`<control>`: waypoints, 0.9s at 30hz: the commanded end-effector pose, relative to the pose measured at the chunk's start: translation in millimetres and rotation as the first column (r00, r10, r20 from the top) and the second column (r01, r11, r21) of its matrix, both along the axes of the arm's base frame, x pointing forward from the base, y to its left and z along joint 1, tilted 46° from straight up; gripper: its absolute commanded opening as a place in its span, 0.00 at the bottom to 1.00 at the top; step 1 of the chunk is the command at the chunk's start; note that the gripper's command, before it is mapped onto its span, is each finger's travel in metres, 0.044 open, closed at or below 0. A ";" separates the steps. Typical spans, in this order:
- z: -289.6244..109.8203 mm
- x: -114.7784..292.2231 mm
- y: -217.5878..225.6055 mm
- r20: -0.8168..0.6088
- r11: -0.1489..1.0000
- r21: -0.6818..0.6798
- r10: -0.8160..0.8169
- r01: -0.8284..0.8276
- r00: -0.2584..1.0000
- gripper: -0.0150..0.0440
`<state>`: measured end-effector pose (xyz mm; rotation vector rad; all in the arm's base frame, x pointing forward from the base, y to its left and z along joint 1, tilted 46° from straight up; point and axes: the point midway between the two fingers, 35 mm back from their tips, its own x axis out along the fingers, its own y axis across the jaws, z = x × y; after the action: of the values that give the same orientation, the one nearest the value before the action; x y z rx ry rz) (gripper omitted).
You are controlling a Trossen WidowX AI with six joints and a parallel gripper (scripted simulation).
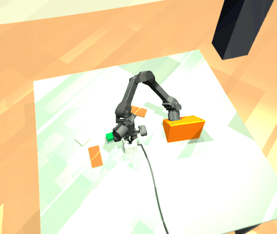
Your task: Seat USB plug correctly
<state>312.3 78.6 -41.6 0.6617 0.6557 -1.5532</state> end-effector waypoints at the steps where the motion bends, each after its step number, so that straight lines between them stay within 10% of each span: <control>1: -0.8 0.1 -0.9 -0.002 1.000 -0.001 0.003 -0.003 1.000 0.25; 27: -3.0 -0.1 -3.2 -0.002 1.000 -0.002 0.003 -0.003 1.000 0.25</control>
<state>312.0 77.1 -43.8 0.6619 0.6565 -1.5513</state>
